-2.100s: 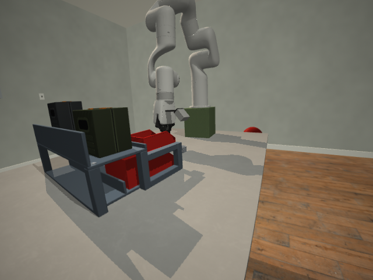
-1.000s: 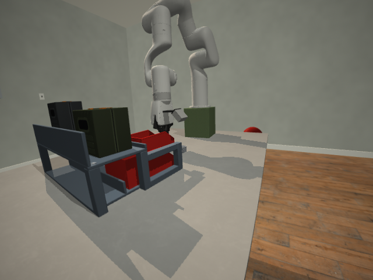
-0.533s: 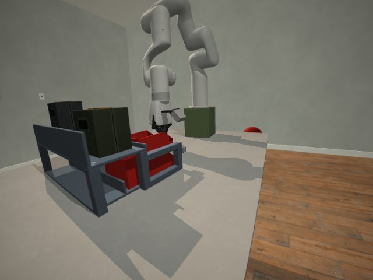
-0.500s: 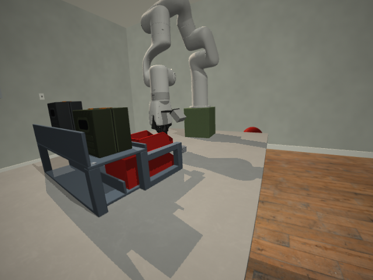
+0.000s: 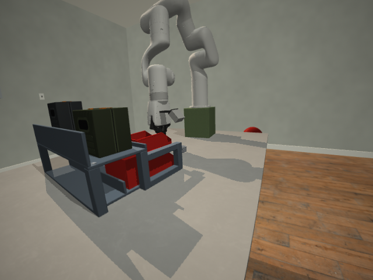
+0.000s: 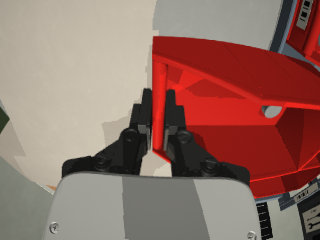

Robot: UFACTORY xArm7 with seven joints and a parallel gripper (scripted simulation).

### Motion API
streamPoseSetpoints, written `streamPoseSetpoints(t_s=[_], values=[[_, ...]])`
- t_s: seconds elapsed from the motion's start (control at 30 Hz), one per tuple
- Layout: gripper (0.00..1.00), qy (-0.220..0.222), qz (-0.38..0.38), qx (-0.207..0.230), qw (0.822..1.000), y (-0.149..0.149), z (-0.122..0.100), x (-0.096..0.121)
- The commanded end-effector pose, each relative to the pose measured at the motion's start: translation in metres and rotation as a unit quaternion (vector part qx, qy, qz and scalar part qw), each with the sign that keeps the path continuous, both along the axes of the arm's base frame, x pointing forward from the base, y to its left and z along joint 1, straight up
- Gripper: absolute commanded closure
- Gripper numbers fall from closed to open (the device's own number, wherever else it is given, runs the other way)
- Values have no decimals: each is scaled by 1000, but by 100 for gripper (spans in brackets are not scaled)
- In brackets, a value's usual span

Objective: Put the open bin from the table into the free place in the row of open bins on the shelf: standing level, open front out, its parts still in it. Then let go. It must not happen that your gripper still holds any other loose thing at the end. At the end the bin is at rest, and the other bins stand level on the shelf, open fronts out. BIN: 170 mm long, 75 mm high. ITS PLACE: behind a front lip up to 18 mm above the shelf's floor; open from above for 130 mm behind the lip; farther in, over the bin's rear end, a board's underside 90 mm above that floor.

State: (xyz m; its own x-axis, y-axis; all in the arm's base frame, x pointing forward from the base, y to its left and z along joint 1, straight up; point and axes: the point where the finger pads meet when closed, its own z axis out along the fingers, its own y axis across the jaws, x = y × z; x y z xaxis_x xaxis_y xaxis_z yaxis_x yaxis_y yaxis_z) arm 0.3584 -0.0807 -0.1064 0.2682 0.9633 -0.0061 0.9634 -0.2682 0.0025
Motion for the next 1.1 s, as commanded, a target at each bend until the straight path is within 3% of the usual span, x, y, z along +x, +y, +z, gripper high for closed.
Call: streamPoseSetpoints(t_s=[0.0,1.07], values=[[100,-1,0,0,1000,-1,1,3],[100,-1,0,0,1000,-6,1,21]])
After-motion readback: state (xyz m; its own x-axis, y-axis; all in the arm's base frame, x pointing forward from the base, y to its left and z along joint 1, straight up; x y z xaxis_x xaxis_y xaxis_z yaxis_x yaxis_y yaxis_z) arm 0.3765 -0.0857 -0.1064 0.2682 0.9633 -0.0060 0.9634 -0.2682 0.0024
